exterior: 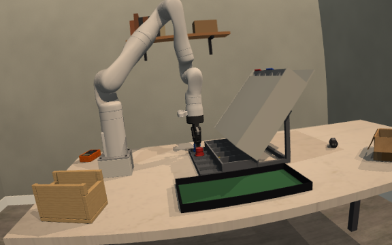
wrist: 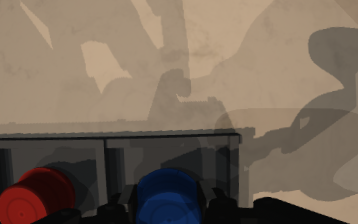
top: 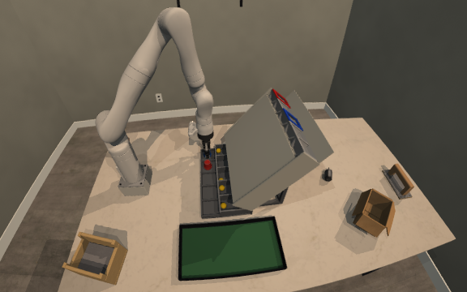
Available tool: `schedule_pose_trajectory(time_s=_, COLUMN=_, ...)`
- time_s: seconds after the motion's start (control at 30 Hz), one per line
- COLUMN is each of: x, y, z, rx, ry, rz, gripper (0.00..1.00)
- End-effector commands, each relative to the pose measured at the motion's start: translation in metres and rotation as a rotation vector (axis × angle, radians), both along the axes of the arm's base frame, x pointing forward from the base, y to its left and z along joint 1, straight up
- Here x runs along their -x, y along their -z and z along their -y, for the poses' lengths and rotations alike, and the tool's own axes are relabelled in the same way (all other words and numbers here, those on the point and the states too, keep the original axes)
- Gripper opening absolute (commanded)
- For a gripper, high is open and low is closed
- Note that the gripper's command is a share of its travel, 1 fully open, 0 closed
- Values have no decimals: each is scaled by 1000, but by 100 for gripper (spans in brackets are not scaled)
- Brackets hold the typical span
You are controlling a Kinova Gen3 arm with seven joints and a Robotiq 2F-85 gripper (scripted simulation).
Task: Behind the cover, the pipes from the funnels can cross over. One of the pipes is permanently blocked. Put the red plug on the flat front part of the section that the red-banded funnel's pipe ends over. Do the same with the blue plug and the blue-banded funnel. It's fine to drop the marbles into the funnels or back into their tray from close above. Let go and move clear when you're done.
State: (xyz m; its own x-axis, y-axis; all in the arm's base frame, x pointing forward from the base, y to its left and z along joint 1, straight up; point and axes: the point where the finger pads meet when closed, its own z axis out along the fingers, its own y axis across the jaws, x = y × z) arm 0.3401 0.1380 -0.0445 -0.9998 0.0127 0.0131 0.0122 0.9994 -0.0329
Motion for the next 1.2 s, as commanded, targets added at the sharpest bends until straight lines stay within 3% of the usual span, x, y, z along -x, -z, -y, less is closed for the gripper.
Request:
schedule_pose_trajectory(time_s=0.0, x=0, y=0, z=0, rx=-1, ry=0, rz=1, gripper=42)
schedule_pose_trajectory(time_s=0.77, x=0, y=0, z=0, rx=-1, ry=0, rz=1, gripper=42)
schedule_pose_trajectory(time_s=0.8, x=0, y=0, z=0, rx=-1, ry=0, rz=1, gripper=65)
schedule_pose_trajectory(time_s=1.17, x=0, y=0, z=0, rx=-1, ry=0, rz=1, gripper=65)
